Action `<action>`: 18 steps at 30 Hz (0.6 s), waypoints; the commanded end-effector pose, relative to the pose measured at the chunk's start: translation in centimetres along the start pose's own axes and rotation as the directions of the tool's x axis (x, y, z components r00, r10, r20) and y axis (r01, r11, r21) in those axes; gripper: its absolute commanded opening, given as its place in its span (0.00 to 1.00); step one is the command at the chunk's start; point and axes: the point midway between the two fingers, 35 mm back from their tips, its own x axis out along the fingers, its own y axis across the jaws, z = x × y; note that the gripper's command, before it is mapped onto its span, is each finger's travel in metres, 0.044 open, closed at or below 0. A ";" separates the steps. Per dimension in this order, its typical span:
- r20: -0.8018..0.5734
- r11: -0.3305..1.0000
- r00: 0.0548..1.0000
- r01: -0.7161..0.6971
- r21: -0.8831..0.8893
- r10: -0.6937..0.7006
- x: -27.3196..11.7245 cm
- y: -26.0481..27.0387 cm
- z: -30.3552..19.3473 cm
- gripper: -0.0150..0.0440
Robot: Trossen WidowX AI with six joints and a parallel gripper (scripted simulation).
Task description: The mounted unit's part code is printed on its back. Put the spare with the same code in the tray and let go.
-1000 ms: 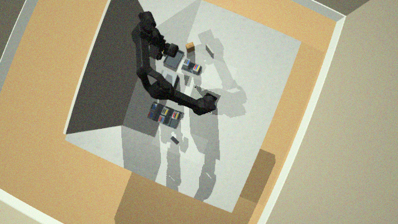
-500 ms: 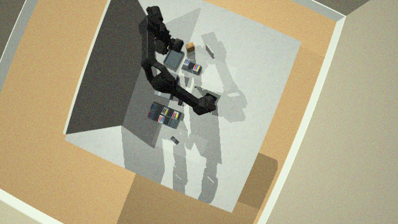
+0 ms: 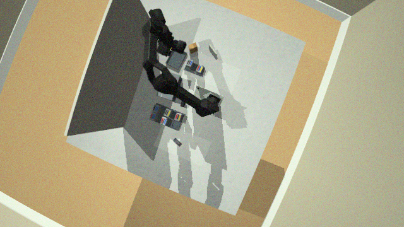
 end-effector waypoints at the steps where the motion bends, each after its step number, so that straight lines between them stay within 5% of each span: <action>1: 0.002 1.000 1.000 0.006 0.006 -0.006 0.5 -0.1 -0.1 0.25; 18: 0.001 1.000 1.000 0.006 0.006 -0.006 2.8 -0.3 -0.2 0.25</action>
